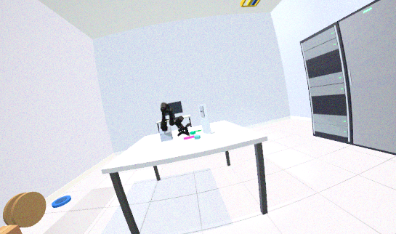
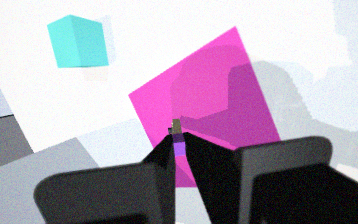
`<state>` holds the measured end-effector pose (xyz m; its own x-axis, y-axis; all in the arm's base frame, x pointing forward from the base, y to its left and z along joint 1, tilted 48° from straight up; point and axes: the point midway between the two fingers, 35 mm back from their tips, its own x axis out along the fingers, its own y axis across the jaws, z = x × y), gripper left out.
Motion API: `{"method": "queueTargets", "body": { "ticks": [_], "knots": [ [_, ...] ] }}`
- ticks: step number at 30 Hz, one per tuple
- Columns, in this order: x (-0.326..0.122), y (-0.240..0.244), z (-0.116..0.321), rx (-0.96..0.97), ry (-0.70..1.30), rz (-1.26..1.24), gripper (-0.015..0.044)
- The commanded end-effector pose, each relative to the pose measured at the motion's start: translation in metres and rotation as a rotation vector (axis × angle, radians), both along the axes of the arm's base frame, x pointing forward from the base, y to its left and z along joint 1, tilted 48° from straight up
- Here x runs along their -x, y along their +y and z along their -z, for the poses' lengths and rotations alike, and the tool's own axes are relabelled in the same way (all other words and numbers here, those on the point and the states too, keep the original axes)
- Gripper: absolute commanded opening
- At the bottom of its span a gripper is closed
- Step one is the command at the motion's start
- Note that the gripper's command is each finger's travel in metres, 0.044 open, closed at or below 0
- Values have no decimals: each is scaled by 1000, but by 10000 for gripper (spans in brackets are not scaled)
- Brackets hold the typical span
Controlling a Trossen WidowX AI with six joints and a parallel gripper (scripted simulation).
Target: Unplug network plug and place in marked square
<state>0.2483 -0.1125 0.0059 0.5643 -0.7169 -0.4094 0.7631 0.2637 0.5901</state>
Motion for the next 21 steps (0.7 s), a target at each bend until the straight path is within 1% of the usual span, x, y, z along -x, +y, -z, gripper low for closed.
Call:
{"method": "queueTargets", "body": {
  "ticks": [1,18,21],
  "knots": [
    [0,-1,2,-1,7,-5,0],
    [0,-4,1,0,1,-1,0],
    [0,-4,1,0,1,-1,79]
  ]
}}
